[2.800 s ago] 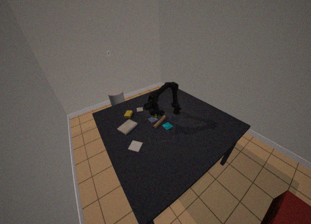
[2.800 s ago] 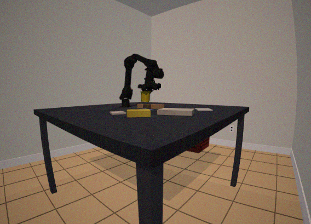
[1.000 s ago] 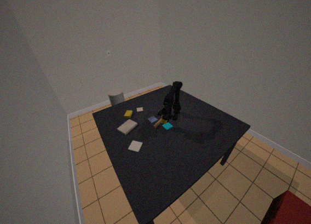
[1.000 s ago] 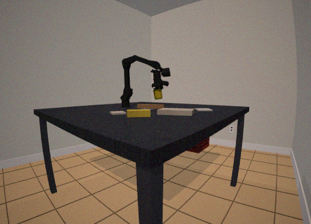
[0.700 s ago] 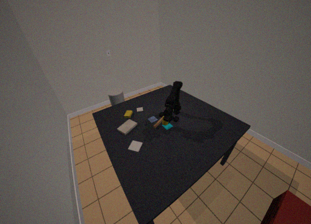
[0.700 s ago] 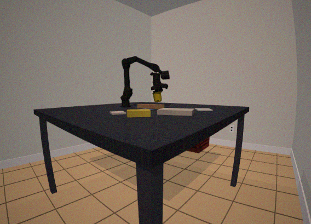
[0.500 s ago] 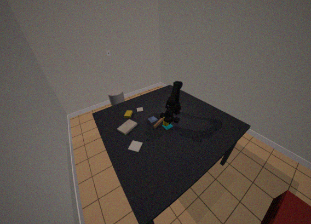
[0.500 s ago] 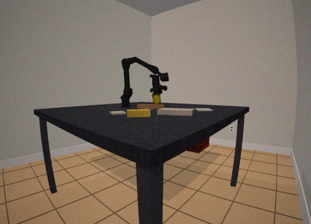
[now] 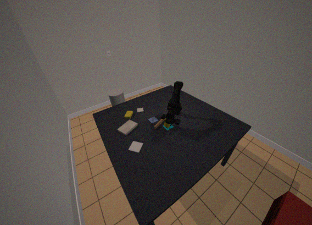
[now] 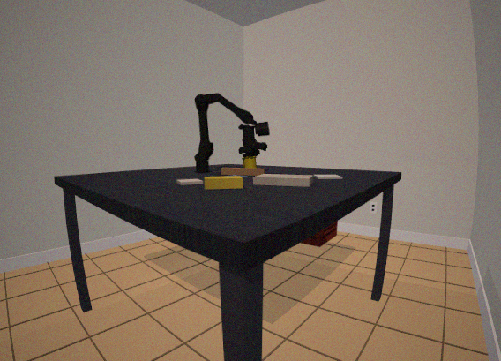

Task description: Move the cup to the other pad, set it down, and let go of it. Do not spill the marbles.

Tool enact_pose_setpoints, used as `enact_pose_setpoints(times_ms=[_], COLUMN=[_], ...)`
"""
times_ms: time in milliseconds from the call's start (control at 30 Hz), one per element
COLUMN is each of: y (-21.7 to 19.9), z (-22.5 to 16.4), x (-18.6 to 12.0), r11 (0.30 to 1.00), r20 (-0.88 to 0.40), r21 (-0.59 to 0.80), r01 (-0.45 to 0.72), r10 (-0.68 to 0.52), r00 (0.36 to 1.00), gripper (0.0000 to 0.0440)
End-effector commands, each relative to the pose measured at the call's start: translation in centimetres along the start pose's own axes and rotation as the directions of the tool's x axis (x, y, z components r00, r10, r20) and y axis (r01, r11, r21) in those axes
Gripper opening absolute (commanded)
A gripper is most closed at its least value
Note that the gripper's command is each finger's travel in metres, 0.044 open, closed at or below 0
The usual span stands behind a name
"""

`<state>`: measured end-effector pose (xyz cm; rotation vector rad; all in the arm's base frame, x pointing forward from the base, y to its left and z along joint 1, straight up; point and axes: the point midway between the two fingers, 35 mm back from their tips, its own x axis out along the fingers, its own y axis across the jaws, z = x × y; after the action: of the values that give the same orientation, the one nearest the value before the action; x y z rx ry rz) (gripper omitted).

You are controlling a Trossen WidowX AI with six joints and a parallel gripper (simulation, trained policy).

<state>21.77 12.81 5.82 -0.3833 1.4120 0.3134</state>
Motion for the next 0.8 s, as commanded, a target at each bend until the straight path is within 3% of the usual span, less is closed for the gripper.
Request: enact_pose_setpoints(times_ms=[0, 100, 400, 767], y=[-0.1, 0.0, 0.0, -0.1], z=[0.4, 0.9, 1.1, 0.5], x=[-0.3, -0.8, -2.1, -3.8], r11=[1.000, 0.999, 0.997, 0.993], r20=[0.034, 0.069, 0.134, 0.189], r21=[0.021, 0.034, 0.039, 0.052], r01=[-0.008, -0.027, -0.066, -0.104], r10=[0.007, 0.025, 0.060, 0.092], r00=[0.999, 0.997, 0.989, 0.978], gripper=[0.0122, 0.0176, 0.0186, 0.0243])
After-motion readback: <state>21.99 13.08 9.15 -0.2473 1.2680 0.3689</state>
